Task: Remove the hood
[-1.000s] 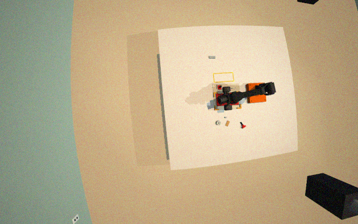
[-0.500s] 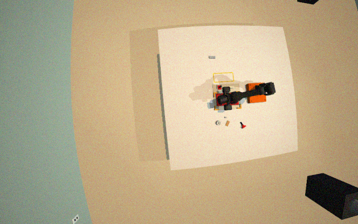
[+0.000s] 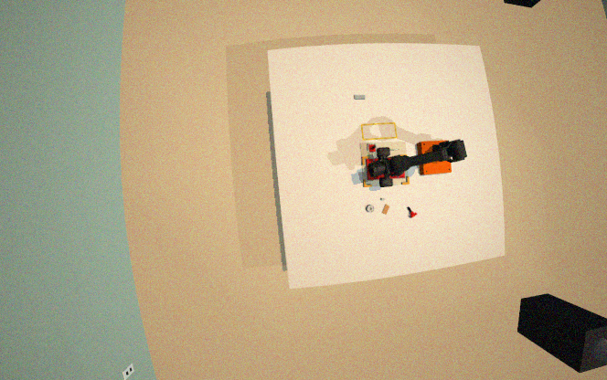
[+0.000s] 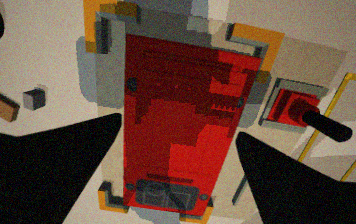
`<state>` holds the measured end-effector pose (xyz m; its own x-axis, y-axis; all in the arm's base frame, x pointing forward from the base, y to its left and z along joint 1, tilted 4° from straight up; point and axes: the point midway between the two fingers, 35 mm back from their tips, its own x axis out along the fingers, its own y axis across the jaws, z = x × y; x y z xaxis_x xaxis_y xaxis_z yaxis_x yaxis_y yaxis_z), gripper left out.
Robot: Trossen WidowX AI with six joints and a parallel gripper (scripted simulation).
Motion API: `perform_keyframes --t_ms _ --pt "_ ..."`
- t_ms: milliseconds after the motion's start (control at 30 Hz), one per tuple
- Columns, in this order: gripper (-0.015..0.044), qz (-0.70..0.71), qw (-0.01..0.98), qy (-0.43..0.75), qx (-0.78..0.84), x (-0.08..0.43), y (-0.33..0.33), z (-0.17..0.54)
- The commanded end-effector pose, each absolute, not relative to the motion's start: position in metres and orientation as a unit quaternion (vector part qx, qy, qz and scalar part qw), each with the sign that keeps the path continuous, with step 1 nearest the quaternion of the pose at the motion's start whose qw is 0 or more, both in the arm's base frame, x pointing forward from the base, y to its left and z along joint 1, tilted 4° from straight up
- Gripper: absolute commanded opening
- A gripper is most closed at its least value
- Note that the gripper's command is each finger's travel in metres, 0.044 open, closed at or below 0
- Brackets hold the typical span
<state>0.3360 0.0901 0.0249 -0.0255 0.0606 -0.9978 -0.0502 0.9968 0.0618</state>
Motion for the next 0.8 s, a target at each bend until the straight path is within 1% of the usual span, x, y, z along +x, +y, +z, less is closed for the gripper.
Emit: perform_keyframes --t_ms 0,767 --pt "0.044 0.037 0.696 0.717 0.004 0.335 0.09 0.021" --pt "0.044 0.037 0.696 0.717 0.004 0.334 0.09 0.01"
